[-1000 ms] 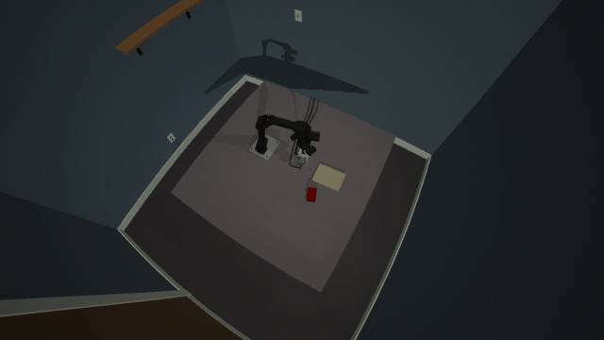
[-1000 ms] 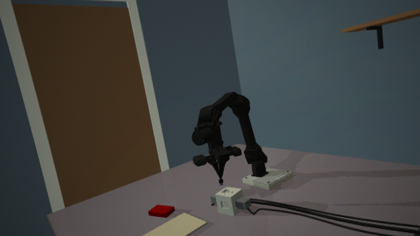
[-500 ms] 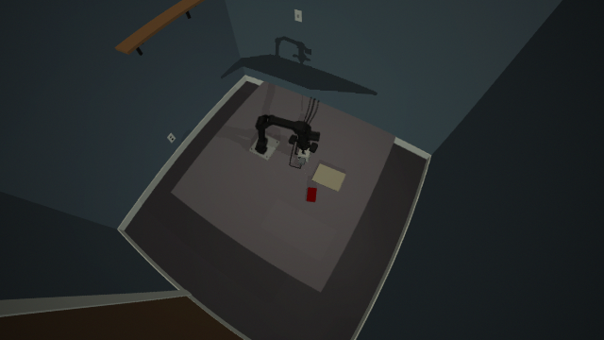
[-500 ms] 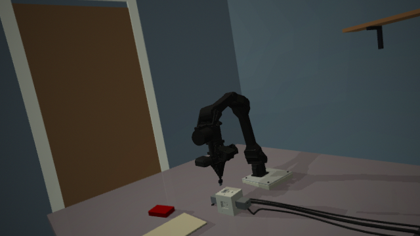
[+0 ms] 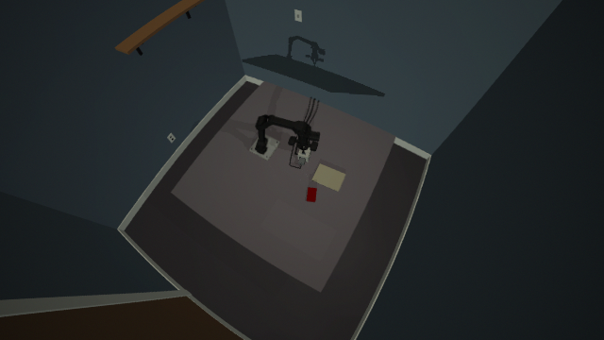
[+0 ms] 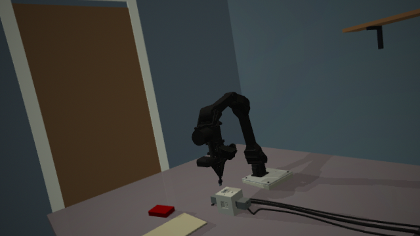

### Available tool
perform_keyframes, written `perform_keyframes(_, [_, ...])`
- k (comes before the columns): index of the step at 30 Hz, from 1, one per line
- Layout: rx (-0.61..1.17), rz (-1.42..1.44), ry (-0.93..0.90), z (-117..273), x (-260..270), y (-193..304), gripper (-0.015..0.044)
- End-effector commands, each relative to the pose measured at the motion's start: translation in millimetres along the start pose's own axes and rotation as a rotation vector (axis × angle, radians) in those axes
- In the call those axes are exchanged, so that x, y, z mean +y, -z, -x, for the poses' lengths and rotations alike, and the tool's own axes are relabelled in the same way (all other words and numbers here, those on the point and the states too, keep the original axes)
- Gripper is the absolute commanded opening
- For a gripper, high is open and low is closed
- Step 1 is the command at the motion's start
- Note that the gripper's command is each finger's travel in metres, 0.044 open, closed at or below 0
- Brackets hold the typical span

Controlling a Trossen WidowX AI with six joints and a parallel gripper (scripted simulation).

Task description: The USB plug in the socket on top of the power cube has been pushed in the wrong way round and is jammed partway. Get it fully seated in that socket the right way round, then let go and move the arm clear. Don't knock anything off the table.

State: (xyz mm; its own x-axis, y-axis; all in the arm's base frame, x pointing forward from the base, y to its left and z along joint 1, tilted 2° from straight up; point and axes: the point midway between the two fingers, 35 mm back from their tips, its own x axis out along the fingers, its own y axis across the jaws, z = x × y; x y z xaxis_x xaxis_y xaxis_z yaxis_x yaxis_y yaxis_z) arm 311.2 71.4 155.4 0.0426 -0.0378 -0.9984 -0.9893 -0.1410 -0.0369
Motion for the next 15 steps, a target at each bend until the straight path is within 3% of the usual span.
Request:
perform_keyframes(1, [0.0, 0.003, 0.0, -0.2, 0.0, 0.0, 0.0])
perform_keyframes(15, [-0.012, 0.0, 0.0, -1.6, 0.2, -1.1, 0.0])
